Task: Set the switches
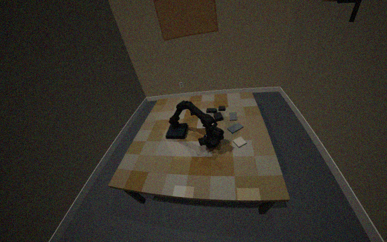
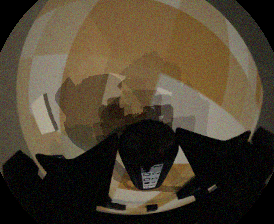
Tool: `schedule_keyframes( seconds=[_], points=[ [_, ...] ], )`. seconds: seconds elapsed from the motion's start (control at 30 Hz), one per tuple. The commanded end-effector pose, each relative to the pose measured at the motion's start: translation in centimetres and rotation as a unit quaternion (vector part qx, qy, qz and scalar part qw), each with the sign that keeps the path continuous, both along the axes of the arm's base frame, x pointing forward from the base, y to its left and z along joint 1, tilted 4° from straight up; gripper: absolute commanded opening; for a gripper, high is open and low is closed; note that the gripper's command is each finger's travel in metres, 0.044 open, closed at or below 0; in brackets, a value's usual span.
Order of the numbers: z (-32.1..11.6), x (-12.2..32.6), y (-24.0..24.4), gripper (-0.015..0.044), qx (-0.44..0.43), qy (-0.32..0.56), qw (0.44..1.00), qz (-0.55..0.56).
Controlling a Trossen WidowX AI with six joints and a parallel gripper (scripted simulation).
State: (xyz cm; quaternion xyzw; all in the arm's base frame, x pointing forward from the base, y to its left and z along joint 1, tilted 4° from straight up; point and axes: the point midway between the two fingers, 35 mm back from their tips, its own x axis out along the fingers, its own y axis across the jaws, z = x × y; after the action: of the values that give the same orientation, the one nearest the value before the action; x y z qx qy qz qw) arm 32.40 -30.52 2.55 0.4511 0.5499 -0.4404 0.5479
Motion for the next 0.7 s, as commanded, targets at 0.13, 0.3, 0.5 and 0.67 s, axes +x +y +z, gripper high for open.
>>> schedule_keyframes(
  seconds=[0.13, 0.3, 0.5, 0.67],
  points=[
    [-1.1, -0.1, 0.1, 0.0338, 0.006, 0.005, 1.000, 0.002],
    [-1.5, -0.1, 0.0, 0.0338, 0.006, 0.005, 1.000, 0.002],
    [-2.0, -0.1, 0.0, 0.0338, 0.006, 0.005, 1.000, 0.002],
    [-2.4, -0.1, -0.1, 0.0338, 0.006, 0.005, 1.000, 0.002]
  ],
)
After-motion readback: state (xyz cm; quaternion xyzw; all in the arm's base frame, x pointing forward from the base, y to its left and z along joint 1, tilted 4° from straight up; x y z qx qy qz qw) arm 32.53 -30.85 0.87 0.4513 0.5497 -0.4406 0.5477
